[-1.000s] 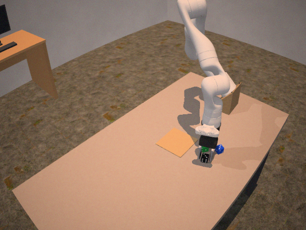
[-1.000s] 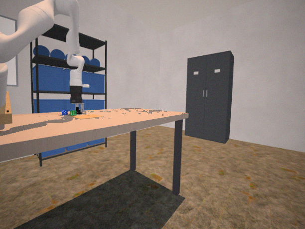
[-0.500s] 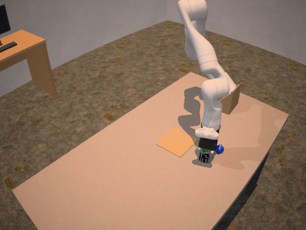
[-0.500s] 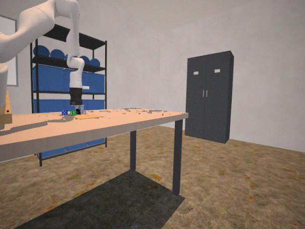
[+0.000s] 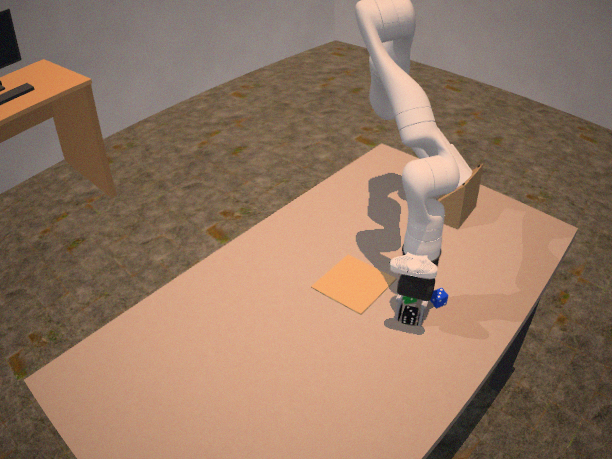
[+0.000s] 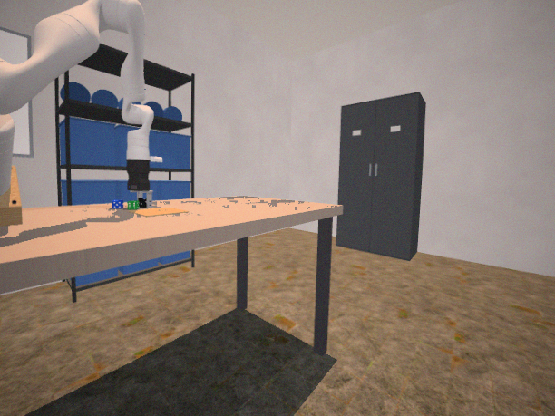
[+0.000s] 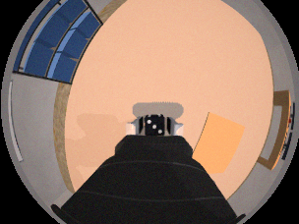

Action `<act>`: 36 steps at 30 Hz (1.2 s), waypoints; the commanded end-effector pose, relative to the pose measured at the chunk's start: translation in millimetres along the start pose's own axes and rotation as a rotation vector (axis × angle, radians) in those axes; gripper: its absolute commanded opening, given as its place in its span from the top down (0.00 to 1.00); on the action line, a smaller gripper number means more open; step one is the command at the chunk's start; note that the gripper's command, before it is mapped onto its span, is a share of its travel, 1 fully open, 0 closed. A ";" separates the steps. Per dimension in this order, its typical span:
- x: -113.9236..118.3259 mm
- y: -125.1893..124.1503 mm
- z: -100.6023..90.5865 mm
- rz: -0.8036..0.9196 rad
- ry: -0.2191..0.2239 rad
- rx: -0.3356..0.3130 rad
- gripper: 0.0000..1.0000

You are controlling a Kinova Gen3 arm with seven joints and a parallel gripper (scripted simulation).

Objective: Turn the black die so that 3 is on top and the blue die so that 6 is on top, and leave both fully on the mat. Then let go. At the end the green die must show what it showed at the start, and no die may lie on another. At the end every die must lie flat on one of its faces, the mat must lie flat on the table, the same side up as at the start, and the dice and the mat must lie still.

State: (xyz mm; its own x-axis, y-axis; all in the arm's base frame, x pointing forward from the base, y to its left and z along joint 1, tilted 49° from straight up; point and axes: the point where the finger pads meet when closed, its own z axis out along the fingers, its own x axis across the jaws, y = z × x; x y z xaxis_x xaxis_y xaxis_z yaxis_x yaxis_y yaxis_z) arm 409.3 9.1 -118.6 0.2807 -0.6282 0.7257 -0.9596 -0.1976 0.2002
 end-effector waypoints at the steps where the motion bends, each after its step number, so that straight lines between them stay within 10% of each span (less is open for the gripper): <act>1: -0.4 -0.6 -0.9 0.000 -0.001 0.002 0.13; 14: -0.4 -0.6 -0.9 0.000 -0.001 0.002 0.13; 15: -0.4 -0.6 -0.9 0.000 -0.001 0.002 0.43; 36: -0.4 -0.6 -0.9 0.000 -0.001 0.002 0.43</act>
State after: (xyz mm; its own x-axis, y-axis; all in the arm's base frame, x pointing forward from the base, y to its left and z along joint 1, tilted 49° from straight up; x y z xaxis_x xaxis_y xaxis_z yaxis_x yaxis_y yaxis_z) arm 409.3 9.1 -118.6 0.2807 -0.6282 0.7257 -0.9596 -0.1976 0.2002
